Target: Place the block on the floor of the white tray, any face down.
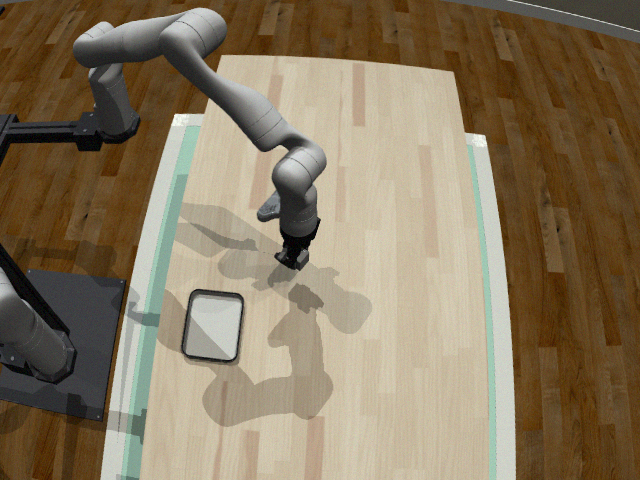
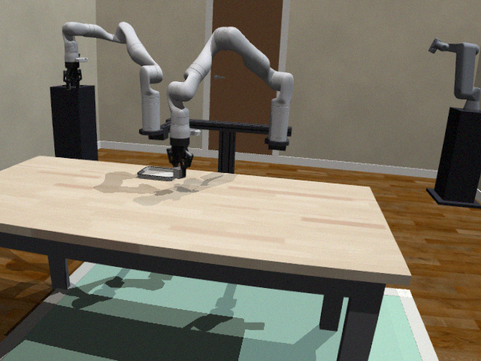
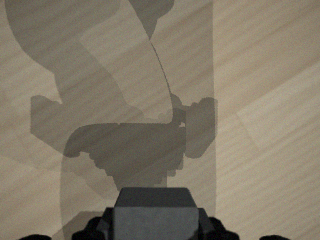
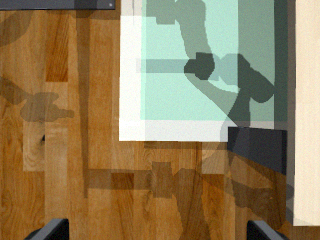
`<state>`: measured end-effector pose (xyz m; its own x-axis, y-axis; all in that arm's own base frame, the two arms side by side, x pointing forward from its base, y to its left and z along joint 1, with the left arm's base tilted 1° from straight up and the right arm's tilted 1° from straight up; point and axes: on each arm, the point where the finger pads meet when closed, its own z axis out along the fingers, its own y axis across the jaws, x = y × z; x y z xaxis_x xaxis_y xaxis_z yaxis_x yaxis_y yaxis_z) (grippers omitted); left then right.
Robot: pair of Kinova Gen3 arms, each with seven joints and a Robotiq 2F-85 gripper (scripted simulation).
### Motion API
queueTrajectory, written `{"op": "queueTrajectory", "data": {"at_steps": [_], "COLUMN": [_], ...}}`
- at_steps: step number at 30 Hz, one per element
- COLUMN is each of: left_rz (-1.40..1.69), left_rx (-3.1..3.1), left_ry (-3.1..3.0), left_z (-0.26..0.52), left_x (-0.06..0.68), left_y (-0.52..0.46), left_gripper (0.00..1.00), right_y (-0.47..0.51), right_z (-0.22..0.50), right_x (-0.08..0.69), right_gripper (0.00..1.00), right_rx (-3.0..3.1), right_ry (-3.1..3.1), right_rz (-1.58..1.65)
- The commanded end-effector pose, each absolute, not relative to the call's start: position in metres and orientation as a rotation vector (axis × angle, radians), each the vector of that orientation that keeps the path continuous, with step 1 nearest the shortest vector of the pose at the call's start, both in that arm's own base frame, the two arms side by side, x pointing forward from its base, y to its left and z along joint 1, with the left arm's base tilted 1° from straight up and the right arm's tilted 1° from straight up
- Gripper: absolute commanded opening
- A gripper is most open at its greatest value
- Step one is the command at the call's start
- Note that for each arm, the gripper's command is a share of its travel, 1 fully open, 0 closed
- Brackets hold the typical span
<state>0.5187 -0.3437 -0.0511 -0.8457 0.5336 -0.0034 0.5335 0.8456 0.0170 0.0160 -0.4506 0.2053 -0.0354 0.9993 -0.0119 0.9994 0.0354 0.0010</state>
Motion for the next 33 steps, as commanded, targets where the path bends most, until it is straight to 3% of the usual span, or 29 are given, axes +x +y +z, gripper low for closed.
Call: {"op": "queueTrajectory", "data": {"at_steps": [1, 8, 23, 33], "left_rz": [0.023, 0.023, 0.021, 0.021], "left_rx": [0.87, 0.87, 0.87, 0.87], "left_ry": [3.008, 3.008, 3.008, 3.008], "left_z": [-0.05, -0.05, -0.054, -0.054], "left_x": [0.52, 0.497, 0.337, 0.337], "left_y": [-0.344, -0.363, -0.495, -0.495], "left_gripper": [0.42, 0.42, 0.42, 0.42], "right_y": [-0.451, -0.451, -0.451, -0.451], "right_z": [0.206, 0.206, 0.206, 0.206], "right_x": [0.016, 0.016, 0.016, 0.016], "right_gripper": [1.0, 1.0, 1.0, 1.0], "right_rx": [2.175, 2.175, 2.175, 2.175], "right_ry": [2.253, 2.253, 2.253, 2.253], "right_rz": [-0.014, -0.014, -0.014, -0.014]}}
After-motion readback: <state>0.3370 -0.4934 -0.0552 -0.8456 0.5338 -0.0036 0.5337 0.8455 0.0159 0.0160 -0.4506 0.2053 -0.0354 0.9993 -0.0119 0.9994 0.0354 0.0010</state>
